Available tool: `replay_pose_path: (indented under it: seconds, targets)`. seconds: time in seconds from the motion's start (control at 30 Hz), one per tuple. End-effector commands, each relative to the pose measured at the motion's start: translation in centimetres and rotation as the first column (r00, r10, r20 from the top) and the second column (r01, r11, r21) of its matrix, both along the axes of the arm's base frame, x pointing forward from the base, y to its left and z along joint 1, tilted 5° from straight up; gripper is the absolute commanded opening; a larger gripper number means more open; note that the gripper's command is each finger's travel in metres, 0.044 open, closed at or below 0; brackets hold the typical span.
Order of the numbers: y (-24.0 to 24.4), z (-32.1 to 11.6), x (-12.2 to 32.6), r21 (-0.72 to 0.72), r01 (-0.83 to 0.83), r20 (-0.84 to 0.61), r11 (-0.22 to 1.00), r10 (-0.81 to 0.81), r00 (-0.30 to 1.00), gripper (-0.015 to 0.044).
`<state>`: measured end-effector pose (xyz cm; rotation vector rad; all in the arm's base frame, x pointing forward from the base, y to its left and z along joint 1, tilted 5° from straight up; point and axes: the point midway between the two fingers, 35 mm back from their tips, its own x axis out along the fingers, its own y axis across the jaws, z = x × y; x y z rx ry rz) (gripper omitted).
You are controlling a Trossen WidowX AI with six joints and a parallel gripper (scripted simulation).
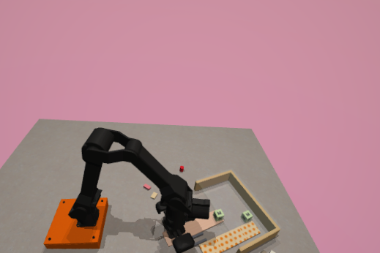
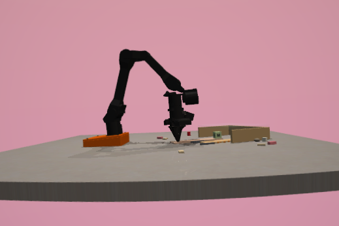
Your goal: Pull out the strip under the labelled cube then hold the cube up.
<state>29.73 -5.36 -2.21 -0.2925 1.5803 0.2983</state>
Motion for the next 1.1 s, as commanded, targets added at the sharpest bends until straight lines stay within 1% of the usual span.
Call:
replay_pose_path:
  seconds: [0.0, 1.07]
  targets:
    - [-0.3, -0.5, -1.5, -0.002, -0.002, -0.029, 1.0, 0.002, 1.0, 0.0]
    - [-1.9, -0.3, -5.9, -0.004, -0.002, -0.033, 1.0, 0.002, 0.999, 0.0]
